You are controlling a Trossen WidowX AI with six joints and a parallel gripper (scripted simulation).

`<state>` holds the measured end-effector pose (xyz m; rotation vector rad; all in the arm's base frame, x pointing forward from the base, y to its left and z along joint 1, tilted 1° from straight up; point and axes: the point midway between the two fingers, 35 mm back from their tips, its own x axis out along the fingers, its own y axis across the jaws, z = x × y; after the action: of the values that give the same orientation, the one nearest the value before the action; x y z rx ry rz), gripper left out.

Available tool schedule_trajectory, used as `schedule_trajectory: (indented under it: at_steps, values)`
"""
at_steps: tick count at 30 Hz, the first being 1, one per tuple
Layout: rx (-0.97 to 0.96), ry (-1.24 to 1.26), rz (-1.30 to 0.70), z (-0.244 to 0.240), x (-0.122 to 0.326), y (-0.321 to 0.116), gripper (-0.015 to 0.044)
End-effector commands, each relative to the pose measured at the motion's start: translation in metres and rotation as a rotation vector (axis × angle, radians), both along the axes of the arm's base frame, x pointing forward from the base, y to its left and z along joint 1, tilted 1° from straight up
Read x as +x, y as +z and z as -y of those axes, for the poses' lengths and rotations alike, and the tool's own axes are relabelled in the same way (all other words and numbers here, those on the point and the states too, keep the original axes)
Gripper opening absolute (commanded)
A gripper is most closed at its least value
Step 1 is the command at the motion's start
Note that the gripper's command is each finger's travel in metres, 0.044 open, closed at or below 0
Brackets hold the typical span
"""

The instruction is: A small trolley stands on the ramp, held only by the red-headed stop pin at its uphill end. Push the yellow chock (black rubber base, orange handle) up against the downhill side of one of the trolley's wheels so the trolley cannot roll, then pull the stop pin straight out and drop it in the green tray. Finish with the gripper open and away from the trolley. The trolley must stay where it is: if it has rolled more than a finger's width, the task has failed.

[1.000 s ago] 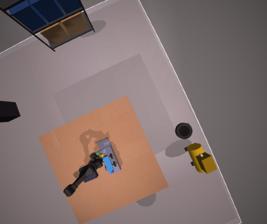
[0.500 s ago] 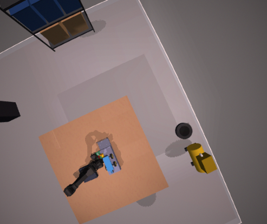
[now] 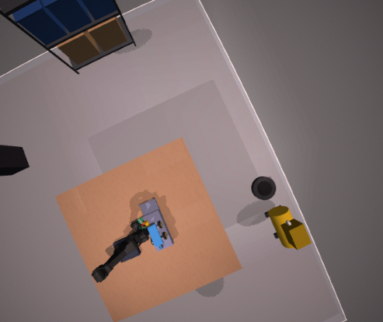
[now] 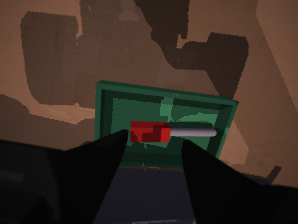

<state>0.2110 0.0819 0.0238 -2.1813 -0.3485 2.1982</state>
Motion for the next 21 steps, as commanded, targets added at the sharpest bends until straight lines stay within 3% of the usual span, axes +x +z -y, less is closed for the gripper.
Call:
schedule_trajectory:
  at_steps: [1, 3, 14, 18, 21]
  values:
    - [0.0, -0.001, 0.001, 0.0, 0.0, 0.001, 0.0295]
    - [0.0, -0.001, 0.001, 0.0, 0.0, 0.001, 0.034]
    - [0.005, 0.003, -0.002, 0.001, -0.001, 0.022, 0.034]
    - [0.006, 0.003, -0.002, 0.002, -0.001, 0.033, 0.044]
    - [0.006, 0.003, -0.002, 0.002, -0.001, 0.039, 0.044]
